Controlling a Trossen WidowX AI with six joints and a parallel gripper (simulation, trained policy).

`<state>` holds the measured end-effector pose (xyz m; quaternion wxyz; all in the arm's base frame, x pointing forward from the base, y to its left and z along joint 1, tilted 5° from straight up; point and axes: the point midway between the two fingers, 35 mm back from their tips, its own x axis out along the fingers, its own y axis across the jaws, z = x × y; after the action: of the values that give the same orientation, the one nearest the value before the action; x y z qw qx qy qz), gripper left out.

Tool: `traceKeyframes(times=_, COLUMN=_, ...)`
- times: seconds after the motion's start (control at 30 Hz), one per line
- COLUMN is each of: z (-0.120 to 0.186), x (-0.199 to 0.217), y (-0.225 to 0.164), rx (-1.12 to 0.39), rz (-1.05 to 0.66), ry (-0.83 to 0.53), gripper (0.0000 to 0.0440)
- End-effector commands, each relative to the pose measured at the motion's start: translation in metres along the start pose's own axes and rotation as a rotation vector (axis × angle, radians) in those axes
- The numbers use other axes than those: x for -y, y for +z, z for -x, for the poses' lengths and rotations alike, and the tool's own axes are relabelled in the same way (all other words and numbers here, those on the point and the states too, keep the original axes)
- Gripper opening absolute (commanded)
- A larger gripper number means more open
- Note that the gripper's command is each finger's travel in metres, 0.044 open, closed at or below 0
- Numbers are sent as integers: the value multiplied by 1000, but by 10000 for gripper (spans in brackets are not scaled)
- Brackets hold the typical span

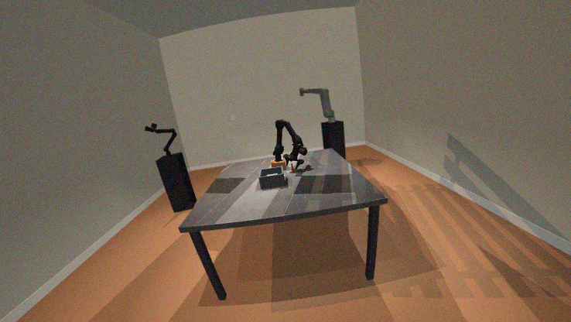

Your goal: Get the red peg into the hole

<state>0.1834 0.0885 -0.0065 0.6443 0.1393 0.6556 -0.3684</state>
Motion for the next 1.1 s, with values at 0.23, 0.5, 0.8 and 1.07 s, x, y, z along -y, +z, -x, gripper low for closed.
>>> traceKeyframes(times=0.23, z=-31, x=-5, y=-3, rx=9, rz=30, ry=-1, gripper=265)
traceKeyframes(times=0.5, z=-37, x=-6, y=-3, rx=-12, rz=26, ry=-31, gripper=55)
traceKeyframes(times=0.8, z=-20, x=-2, y=18, rx=44, rz=27, ry=-63, gripper=0)
traceKeyframes(times=1.07, z=10, x=6, y=43, rx=100, rz=13, ry=-74, gripper=0)
